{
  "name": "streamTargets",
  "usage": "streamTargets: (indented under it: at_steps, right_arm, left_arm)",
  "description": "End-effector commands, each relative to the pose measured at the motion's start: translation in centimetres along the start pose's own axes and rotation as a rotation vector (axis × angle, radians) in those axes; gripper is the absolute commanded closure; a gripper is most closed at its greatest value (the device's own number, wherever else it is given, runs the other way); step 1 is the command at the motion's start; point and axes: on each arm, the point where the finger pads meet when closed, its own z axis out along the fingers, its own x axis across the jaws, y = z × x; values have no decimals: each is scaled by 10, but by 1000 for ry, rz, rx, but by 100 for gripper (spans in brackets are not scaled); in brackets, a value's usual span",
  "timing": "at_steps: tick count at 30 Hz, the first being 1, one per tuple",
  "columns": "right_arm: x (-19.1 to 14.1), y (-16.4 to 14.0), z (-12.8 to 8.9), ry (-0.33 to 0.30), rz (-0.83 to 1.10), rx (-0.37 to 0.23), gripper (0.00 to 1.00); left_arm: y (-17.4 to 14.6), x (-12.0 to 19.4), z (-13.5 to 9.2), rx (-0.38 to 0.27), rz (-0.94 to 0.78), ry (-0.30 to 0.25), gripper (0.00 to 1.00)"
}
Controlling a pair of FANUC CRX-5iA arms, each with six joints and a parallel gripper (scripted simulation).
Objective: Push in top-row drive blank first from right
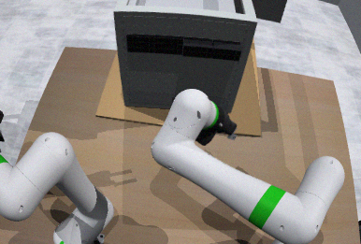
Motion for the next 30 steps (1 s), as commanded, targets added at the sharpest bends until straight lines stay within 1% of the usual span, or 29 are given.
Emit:
streamTargets:
  at_steps: [1, 7, 9, 12, 18, 24, 26, 30]
  right_arm:
    - [-1, 24, -2, 29, -62, -80, 0]
    - [-3, 59, -8, 58, -171, -205, 0]
    - [-3, 59, -8, 58, -171, -205, 0]
    - [-3, 76, -13, 70, -234, -274, 0]
    - [-2, 107, -28, 86, -377, -420, 0]
    - [1, 132, -48, 88, -537, -573, 0]
    - [1, 132, -48, 88, -537, -573, 0]
    - [5, 143, -64, 82, -650, -675, 0]
  left_arm:
    - [32, 32, 11, 39, 39, -17, 0]
    - [61, 71, 23, 71, 75, -36, 0]
    - [61, 71, 23, 71, 75, -36, 0]
    - [80, 103, 33, 91, 100, -55, 0]
    - [102, 145, 44, 111, 131, -84, 0]
    - [120, 191, 56, 122, 162, -117, 0]
    - [120, 191, 56, 122, 162, -117, 0]
    - [129, 218, 62, 125, 178, -136, 0]
